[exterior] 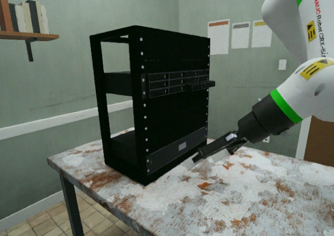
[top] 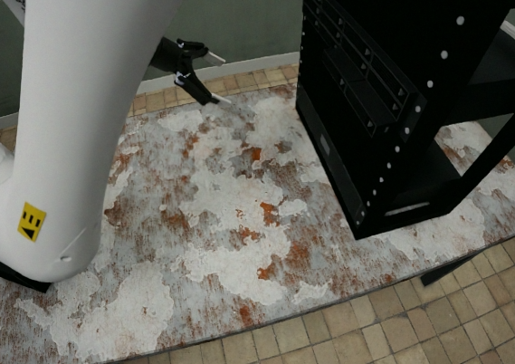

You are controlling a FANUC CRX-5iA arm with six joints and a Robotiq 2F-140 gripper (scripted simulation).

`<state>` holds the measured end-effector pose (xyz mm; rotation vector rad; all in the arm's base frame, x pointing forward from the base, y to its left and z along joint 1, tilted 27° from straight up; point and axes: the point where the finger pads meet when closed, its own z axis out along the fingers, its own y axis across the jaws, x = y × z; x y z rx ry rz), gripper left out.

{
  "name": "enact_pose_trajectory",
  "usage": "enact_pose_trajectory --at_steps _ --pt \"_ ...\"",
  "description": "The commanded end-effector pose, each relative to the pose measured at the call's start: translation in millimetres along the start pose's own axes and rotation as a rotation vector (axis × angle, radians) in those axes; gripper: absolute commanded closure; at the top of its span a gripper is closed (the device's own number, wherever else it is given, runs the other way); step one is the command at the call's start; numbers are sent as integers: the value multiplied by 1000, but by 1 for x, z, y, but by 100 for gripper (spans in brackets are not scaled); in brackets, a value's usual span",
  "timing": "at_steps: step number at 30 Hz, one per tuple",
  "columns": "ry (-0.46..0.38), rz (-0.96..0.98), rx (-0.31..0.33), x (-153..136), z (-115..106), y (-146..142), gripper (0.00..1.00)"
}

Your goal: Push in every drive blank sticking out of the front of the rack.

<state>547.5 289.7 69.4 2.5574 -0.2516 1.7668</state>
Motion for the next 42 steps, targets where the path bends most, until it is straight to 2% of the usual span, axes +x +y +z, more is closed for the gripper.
enact_pose_trajectory --at_steps 1,28,42 --pt "0 1 1 0 0 0 0" --pt "-47 51 -28 -10 2 11 0" --pt "-136 149 -79 -31 5 29 0"
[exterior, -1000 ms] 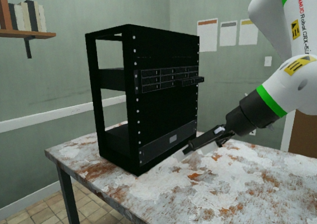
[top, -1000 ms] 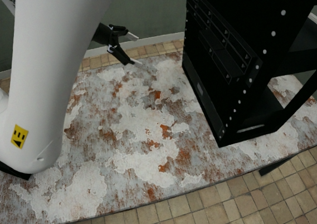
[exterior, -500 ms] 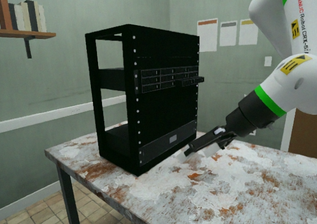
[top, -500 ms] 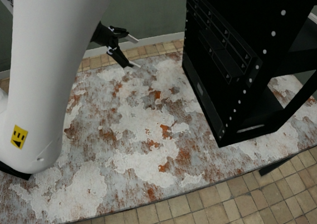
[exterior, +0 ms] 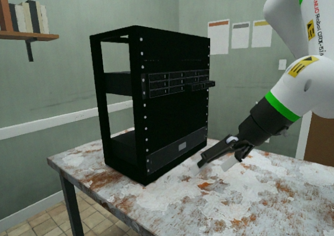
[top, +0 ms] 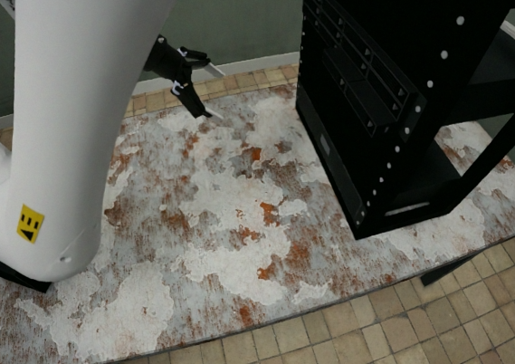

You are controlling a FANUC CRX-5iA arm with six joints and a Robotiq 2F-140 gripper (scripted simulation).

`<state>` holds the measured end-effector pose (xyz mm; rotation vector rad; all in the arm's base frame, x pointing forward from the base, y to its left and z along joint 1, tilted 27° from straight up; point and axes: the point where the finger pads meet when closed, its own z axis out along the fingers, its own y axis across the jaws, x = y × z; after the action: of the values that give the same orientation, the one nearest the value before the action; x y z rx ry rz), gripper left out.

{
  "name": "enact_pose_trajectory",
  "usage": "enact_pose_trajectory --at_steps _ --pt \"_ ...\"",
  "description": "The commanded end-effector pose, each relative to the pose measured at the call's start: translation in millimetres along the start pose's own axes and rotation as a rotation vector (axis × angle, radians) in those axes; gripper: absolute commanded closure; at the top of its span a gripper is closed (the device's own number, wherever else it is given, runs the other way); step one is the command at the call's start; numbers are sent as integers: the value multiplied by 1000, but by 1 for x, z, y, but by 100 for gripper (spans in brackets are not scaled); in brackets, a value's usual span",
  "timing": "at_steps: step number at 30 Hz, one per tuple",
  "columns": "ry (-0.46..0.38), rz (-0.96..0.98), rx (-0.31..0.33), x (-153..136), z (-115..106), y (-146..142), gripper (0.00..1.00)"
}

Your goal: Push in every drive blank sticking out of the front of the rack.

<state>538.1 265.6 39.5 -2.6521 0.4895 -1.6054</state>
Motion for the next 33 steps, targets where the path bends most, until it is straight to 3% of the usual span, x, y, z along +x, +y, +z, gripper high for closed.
enact_pose_trajectory --at_steps 1,20,33 --pt "-22 25 -12 -4 1 4 0" --pt "-180 219 -95 -40 2 33 0" --pt "-362 468 -176 -82 -10 49 0"
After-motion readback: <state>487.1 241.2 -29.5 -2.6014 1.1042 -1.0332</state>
